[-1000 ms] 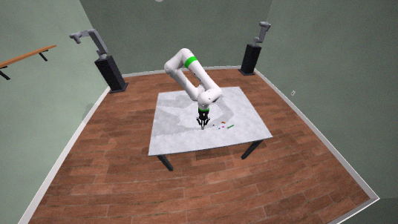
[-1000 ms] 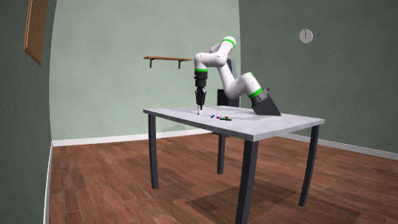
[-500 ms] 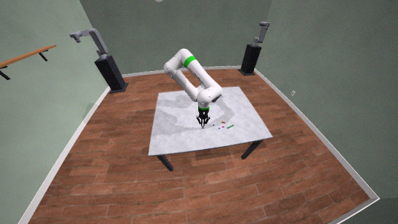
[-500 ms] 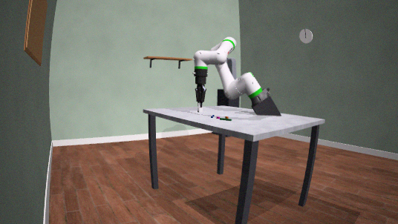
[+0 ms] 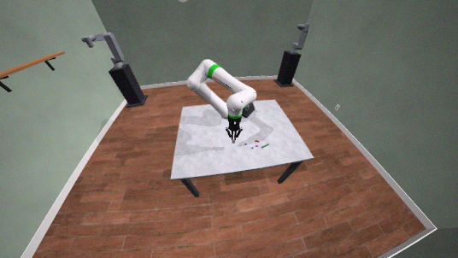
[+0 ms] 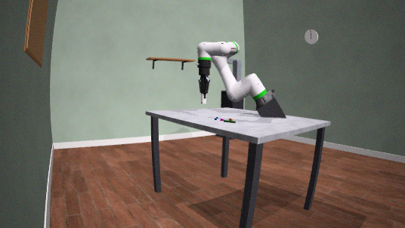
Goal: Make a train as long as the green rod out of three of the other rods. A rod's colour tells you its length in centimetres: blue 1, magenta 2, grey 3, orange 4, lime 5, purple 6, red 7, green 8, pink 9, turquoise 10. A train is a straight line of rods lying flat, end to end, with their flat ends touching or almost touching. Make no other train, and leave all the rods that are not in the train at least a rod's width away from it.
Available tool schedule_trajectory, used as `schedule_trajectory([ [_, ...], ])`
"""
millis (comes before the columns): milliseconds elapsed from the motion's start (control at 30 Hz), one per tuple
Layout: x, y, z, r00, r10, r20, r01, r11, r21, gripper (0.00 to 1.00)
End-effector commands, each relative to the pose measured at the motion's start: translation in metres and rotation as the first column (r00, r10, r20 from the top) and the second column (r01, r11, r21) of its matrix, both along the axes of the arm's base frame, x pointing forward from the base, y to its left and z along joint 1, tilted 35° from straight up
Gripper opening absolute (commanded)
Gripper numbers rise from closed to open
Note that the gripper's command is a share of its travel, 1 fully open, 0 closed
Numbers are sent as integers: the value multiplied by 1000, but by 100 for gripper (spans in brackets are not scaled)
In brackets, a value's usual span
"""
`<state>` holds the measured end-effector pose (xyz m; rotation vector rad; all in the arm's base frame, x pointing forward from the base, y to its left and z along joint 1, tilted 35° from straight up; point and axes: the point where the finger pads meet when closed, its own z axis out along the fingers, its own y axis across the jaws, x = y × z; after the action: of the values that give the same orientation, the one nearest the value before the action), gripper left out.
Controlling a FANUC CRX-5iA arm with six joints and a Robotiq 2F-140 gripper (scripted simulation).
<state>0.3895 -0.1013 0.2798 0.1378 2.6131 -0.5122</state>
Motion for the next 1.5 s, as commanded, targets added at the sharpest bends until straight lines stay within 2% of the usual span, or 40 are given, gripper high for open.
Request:
schedule_trajectory([
  [0, -5, 4, 7, 1000, -1, 1, 1, 1000, -3, 3],
  [300, -4, 6, 6, 1000, -8, 3, 8, 1000, 1, 3],
  [400, -3, 18, 0, 997, -77, 32, 76, 996, 40, 3],
  [467, -2, 32, -6, 985, -160, 62, 155, 984, 87, 3],
  [700, -1, 54, -17, 951, -292, 104, 273, 948, 166, 3],
  [767, -1, 54, -17, 951, -292, 104, 273, 948, 166, 3],
  [800, -1, 63, -21, 929, -349, 120, 322, 925, 201, 3],
  [1133, -4, 94, -35, 832, -531, 160, 465, 825, 322, 3],
  [1467, -4, 98, -37, 818, -552, 163, 479, 810, 336, 3],
])
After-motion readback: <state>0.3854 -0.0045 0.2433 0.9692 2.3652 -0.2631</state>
